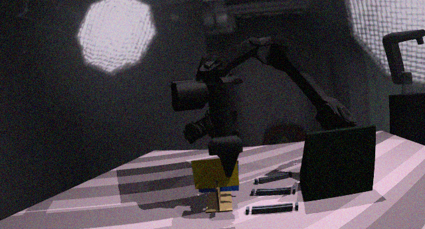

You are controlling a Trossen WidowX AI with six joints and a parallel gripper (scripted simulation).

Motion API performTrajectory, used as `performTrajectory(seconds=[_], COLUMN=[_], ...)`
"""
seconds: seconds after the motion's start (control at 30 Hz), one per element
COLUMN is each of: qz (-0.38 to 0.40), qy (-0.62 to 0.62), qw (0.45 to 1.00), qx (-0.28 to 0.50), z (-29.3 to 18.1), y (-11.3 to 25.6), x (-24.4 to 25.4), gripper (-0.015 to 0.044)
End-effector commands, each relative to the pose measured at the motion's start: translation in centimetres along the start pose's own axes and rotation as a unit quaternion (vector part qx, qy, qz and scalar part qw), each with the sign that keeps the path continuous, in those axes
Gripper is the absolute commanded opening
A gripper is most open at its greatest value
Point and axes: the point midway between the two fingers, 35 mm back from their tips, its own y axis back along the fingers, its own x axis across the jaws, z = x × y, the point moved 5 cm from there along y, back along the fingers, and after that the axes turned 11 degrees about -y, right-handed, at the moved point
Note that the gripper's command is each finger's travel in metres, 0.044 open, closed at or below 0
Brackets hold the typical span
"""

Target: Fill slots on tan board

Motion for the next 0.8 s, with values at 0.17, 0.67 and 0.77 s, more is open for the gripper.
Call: performTrajectory(seconds=[0.17, 0.67, 0.77], qz=[-0.003, -0.003, -0.003], qy=[0.003, 0.003, 0.003], qw=[1.000, 1.000, 1.000], qx=[-0.001, -0.001, -0.001], z=[-0.1, 0.0, 0.0], y=[-0.6, -1.5, -1.7], x=[0.0, 0.0, 0.0], gripper=[0.0000, 0.0000, 0.0000])
